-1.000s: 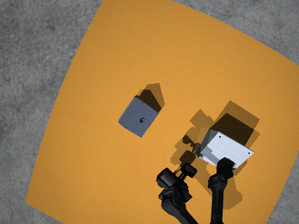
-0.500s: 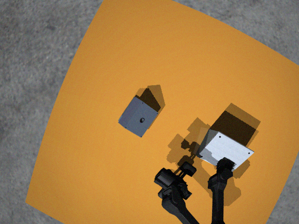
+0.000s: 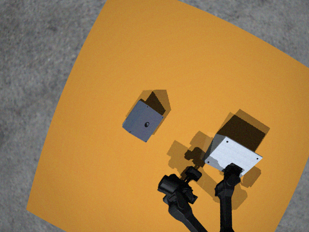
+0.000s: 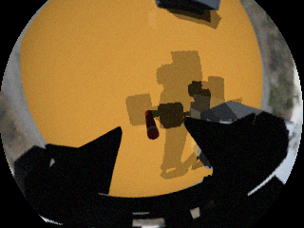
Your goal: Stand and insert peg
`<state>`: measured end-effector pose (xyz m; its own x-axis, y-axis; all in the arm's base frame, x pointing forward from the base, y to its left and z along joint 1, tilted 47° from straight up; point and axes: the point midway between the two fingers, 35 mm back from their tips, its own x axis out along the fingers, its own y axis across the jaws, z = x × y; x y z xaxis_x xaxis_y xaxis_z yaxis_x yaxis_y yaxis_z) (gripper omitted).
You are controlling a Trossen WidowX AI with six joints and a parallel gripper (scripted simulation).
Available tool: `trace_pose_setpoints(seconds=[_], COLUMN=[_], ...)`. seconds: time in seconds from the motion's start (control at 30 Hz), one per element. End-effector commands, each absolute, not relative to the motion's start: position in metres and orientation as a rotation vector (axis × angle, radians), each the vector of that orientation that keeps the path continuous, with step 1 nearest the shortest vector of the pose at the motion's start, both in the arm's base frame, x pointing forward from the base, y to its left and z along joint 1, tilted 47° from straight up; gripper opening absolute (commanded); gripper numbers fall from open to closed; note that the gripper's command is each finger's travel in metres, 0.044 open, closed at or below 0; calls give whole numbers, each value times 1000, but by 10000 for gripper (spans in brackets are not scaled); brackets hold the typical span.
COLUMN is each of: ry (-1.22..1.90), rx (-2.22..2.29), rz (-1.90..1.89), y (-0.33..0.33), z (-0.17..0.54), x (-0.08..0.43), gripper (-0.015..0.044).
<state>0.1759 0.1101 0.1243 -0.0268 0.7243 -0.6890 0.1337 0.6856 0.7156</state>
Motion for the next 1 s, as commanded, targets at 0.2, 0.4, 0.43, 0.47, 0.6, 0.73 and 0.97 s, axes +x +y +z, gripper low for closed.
trace_pose_setpoints(seconds=[0.2,0.4,0.43,0.47,0.6,0.73,0.97], ry=[1546,1546,1546,1546,1553,1553,1553], rx=[735,738,739,739,734,734,734], rz=[553,557,558,558,553,553,553], y=[123,130,131,131,128,128,128], z=[115,109,109,109,110,110,110], x=[173,172,172,172,173,173,173], gripper=[440,440,440,440,335,230,46])
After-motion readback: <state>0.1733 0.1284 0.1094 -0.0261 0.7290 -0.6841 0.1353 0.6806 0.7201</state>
